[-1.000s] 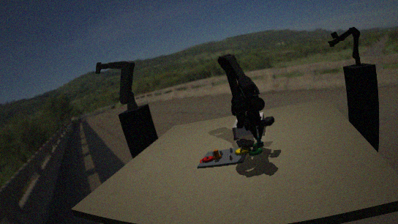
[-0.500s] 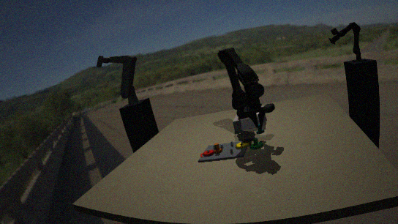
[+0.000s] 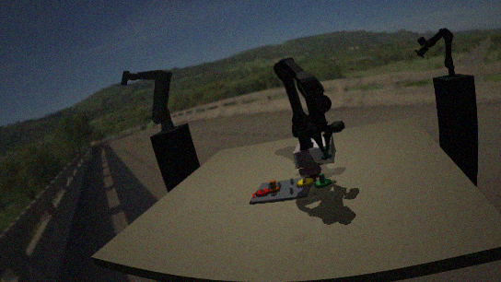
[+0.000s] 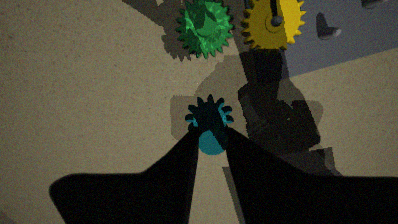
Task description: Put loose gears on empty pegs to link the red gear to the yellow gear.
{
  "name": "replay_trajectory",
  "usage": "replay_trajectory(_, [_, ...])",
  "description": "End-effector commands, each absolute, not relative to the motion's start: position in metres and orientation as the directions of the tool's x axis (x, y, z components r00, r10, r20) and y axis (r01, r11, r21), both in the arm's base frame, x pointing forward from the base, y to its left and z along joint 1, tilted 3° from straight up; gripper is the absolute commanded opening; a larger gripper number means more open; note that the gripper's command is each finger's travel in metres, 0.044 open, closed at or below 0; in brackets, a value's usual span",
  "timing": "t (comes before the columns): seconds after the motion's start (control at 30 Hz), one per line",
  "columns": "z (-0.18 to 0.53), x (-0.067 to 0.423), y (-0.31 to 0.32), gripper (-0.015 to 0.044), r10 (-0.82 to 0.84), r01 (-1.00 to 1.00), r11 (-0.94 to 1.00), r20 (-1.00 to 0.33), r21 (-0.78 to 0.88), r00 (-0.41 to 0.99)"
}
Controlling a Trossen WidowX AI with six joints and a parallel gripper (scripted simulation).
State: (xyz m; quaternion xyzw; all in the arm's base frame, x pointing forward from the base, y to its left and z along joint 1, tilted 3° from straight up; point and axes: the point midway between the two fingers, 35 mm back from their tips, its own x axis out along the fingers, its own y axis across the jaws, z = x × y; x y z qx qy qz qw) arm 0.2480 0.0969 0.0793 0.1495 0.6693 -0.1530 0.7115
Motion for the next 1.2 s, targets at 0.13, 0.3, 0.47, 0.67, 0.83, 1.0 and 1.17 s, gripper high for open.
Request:
replay_trajectory(0.13, [0.101, 0.246, 0.097, 0.0, -0.026, 0.421, 0.907, -0.998, 0.002, 0.061])
replay_trajectory(0.3, [0.113, 0.243, 0.096, 0.0, -0.031, 0.422, 0.907, -0.998, -0.005, 0.055])
replay_trajectory(0.47, [0.125, 0.24, 0.095, 0.0, -0.036, 0.422, 0.906, -0.998, -0.012, 0.049])
replay_trajectory(0.67, [0.14, 0.235, 0.094, 0.0, -0.043, 0.423, 0.906, -0.998, -0.021, 0.042])
replay_trajectory(0.83, [0.15, 0.231, 0.093, 0.0, -0.047, 0.423, 0.906, -0.998, -0.027, 0.037])
replay_trajectory(1.0, [0.149, 0.234, 0.089, 0.0, -0.048, 0.423, 0.906, -0.998, -0.027, 0.037])
replay_trajectory(1.17, [0.145, 0.24, 0.081, 0.0, -0.048, 0.423, 0.906, -0.998, -0.027, 0.037])
